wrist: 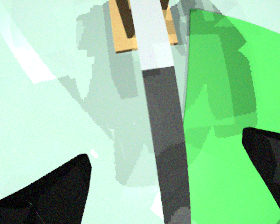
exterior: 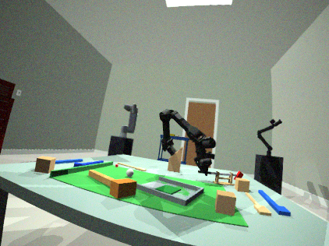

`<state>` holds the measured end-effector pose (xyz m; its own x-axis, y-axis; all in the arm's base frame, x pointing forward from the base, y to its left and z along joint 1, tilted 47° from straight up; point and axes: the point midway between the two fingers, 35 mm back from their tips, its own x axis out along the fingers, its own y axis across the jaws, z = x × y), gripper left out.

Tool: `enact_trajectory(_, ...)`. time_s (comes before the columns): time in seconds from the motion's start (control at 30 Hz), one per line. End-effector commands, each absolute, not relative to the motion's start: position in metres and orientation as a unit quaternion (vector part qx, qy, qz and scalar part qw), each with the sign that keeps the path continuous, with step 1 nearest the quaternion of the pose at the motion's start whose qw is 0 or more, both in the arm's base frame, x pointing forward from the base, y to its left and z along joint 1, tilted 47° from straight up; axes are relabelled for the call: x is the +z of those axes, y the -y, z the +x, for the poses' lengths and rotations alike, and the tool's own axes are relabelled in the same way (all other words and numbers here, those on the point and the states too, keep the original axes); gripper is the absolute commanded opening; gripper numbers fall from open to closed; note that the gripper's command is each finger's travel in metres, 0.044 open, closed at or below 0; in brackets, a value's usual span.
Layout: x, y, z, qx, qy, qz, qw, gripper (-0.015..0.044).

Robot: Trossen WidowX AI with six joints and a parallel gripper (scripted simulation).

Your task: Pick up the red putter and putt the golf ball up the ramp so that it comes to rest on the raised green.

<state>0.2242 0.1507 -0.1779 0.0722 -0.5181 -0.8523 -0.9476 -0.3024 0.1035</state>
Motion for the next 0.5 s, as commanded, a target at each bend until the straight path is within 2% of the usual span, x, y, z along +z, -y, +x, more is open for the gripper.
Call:
enact_trajectory(0.0, -0.182, -0.145, 0.225, 0.423, -0.534, -0.688, 0.250, 0.0440)
enact_trajectory(0.4, -0.192, -0.134, 0.227, 0.423, -0.534, -0.688, 0.250, 0.0440)
enact_trajectory(0.47, -0.190, -0.137, 0.227, 0.423, -0.535, -0.687, 0.254, 0.0387)
